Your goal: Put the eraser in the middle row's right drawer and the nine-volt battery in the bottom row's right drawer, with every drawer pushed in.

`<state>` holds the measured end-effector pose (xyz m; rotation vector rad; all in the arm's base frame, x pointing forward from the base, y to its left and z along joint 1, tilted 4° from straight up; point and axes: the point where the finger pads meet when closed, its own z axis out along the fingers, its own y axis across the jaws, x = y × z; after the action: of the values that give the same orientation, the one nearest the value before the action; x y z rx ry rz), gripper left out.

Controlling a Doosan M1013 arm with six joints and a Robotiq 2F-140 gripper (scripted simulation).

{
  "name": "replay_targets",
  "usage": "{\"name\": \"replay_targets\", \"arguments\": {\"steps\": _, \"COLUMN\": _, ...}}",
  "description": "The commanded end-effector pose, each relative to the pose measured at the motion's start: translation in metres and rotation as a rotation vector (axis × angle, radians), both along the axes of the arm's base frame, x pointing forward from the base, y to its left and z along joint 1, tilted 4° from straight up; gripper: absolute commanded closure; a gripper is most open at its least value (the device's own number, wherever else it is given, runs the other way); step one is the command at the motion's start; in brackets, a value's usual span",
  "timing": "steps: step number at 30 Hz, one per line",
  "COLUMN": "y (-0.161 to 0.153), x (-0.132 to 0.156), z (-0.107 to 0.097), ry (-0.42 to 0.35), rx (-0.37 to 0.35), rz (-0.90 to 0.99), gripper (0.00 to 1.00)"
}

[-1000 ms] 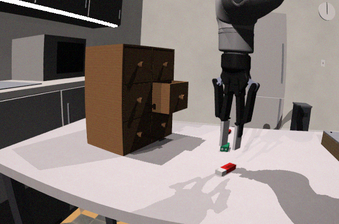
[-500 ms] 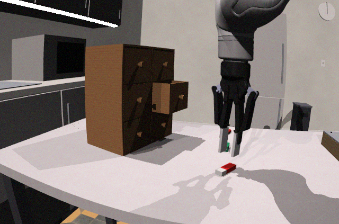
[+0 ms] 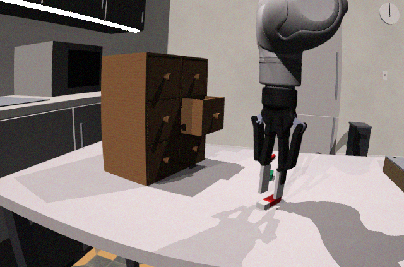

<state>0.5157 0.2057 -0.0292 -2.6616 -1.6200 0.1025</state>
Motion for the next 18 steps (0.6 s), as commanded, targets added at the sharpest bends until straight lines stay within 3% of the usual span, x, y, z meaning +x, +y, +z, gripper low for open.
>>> {"name": "replay_targets", "arguments": {"steps": 1, "y": 0.0000, "x": -0.0001, "z": -0.0033, "ry": 0.000, "rx": 0.000, "rz": 0.000, "gripper": 0.77}}
{"name": "replay_targets", "arguments": {"steps": 18, "y": 0.0000, "x": -0.0001, "z": -0.0039, "ry": 0.000, "rx": 0.000, "rz": 0.000, "gripper": 0.77}}
